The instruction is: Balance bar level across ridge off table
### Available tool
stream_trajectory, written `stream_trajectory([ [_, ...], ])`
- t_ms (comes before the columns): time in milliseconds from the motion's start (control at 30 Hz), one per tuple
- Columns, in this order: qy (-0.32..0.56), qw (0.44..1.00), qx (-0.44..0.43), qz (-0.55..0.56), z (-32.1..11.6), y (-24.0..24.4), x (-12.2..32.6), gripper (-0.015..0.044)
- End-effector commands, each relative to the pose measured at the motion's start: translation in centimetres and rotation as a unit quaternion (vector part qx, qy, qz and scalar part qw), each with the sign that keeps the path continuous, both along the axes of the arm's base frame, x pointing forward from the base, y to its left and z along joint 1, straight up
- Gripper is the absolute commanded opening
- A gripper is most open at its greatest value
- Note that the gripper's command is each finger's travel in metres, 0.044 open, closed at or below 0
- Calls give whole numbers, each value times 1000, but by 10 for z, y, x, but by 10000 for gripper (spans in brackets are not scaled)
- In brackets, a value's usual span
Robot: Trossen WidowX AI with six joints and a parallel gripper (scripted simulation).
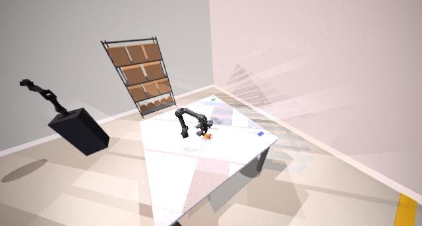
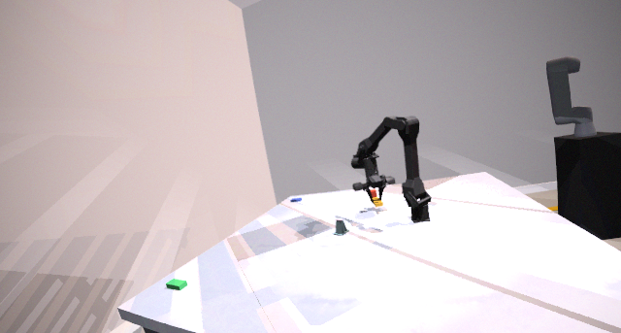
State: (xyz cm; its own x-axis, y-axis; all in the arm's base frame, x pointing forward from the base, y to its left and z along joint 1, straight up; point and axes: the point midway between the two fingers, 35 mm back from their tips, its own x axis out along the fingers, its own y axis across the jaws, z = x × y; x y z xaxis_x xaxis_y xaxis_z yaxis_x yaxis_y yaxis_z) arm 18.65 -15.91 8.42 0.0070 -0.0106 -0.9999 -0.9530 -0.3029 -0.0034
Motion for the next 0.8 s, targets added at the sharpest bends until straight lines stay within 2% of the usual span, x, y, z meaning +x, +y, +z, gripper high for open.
stream_trajectory([
  [0, -5, 1000, -3, 1, 11, 0, 1, 0],
  [767, -5, 1000, -2, 1, 66, 4, -4, 0],
])
